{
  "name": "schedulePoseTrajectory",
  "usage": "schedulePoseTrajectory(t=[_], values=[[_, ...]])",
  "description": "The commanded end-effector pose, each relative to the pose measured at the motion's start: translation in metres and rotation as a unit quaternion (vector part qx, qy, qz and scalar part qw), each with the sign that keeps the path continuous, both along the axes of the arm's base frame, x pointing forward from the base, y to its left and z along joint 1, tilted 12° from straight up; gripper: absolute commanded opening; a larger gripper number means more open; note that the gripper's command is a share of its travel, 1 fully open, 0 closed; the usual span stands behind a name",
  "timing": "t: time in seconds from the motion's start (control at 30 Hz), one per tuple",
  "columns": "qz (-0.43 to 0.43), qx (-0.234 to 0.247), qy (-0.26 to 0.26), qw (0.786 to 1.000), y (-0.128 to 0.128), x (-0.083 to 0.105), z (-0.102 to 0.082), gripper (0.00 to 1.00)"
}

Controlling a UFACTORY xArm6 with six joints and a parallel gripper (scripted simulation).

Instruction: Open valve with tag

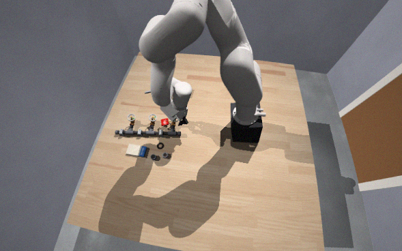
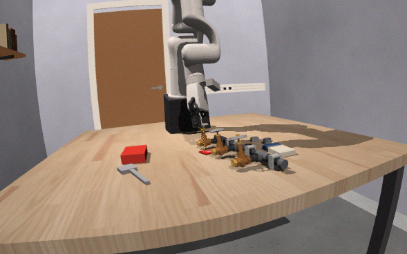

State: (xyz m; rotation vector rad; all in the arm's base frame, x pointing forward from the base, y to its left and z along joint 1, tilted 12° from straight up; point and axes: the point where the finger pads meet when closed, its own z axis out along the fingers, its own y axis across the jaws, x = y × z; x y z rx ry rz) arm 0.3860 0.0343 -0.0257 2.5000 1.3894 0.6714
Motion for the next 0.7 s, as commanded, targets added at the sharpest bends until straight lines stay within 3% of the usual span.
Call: schedulePoseTrajectory(t=[0.0, 0.2, 0.43, 0.5, 0.53, 0.67], values=[[-0.095, 0.071, 0.008, 0.993, 0.0000, 0.0005, 0.0006, 1.00], [-0.233, 0.135, 0.016, 0.963, 0.0000, 0.0006, 0.0006, 1.00], [-0.389, 0.206, 0.024, 0.898, 0.0000, 0.0006, 0.0006, 1.00], [-0.389, 0.206, 0.024, 0.898, 0.0000, 0.0006, 0.0006, 1.00], [-0.447, 0.236, 0.028, 0.862, 0.0000, 0.0006, 0.0006, 1.00], [-0.510, 0.262, 0.030, 0.819, 0.0000, 0.0005, 0.0006, 1.00]])
